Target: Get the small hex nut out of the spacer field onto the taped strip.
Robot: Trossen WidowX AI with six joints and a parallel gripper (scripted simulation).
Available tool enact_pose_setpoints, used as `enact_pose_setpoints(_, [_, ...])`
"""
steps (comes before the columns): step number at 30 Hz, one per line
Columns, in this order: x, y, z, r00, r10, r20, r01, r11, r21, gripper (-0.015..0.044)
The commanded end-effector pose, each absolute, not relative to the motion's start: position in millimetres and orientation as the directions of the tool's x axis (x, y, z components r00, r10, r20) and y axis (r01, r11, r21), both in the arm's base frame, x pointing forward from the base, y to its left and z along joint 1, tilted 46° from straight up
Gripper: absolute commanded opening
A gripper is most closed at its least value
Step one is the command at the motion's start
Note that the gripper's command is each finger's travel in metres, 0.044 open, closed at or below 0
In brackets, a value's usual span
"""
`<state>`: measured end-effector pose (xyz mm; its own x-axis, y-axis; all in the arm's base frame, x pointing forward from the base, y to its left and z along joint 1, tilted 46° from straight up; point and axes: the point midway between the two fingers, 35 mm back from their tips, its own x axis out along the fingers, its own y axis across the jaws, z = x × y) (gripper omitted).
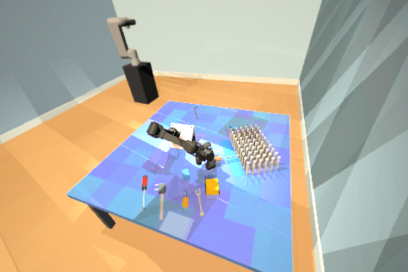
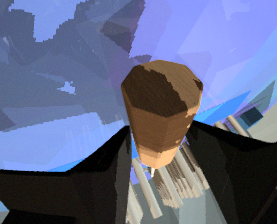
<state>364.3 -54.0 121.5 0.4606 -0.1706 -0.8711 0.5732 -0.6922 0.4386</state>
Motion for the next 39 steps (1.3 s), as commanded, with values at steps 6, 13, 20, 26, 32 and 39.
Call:
enact_pose_setpoints(6, [371.7, -50.2, 121.1, 0.467, -0.169, -0.868, 0.569, -0.694, 0.441, 0.0000])
enact_pose_setpoints(13, [376.1, -47.6, 119.5, 0.467, -0.169, -0.868, 0.569, -0.694, 0.441, 0.0000])
enact_pose_setpoints(20, [380.5, -45.0, 118.0, 0.467, -0.169, -0.868, 0.569, -0.694, 0.441, 0.0000])
enact_pose_setpoints(26, [384.2, -42.8, 116.7, 0.468, -0.169, -0.868, 0.569, -0.694, 0.441, 0.0000])
enact_pose_setpoints(32, [387.9, -40.6, 115.4, 0.468, -0.169, -0.868, 0.568, -0.694, 0.441, 0.0000])
enact_pose_setpoints(39, [392.3, -38.0, 113.9, 0.468, -0.168, -0.868, 0.568, -0.694, 0.441, 0.0000])
